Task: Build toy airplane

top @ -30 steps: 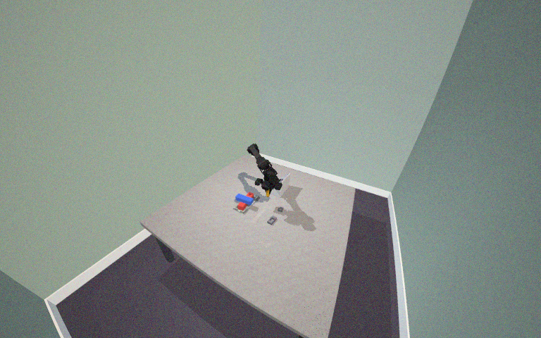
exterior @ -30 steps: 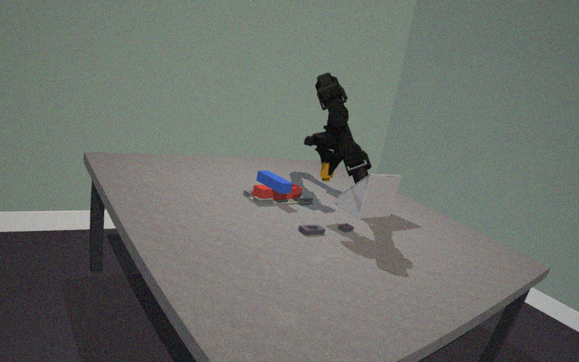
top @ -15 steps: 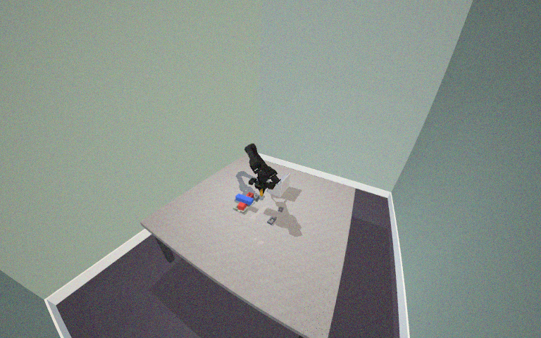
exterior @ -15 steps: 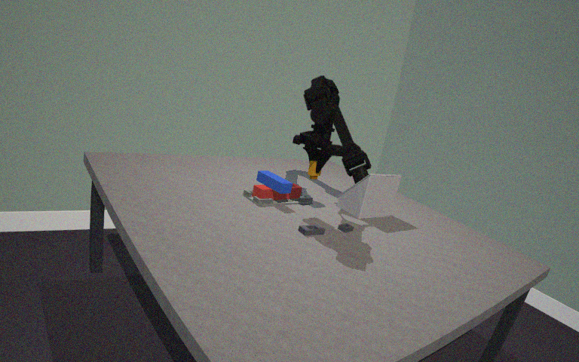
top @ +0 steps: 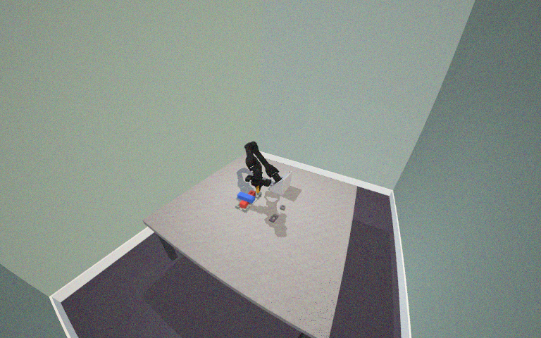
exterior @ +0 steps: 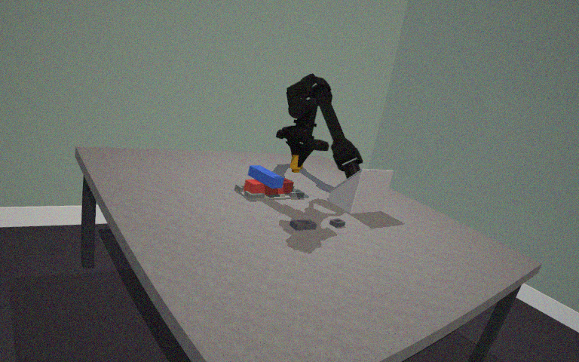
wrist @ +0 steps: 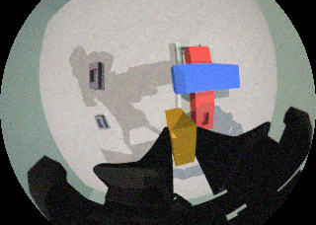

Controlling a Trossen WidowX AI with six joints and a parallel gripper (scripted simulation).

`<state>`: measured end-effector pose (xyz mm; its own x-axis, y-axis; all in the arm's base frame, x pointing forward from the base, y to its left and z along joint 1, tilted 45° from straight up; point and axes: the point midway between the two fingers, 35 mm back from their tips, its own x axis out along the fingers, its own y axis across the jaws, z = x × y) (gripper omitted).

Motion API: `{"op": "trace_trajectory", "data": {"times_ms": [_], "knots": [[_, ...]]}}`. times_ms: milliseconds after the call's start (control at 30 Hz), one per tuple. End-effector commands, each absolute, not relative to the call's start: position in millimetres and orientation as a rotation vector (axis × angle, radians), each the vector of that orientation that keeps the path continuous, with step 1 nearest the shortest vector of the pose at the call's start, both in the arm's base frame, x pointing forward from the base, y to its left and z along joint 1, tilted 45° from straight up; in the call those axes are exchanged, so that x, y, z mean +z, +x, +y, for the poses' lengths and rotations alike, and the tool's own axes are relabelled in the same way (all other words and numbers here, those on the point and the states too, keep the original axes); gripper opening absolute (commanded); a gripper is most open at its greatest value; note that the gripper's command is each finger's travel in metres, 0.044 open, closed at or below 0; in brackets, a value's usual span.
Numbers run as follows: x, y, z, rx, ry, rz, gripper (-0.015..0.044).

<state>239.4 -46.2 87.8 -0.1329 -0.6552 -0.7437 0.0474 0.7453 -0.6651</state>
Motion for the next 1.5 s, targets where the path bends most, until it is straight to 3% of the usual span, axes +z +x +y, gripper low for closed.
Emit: {"op": "trace_trajectory", "data": {"times_ms": [0, 800, 900, 1467], "knots": [[96.1, 232.3, -59.0, -0.658, -0.507, 1.601, 0.0000], [126.9, 196.6, -109.9, -0.714, -0.527, 1.604, 0.0000], [126.8, 196.5, -110.0, -0.714, -0.527, 1.604, 0.0065], [126.9, 196.5, -110.0, -0.714, -0.527, 1.604, 0.0065]]}}
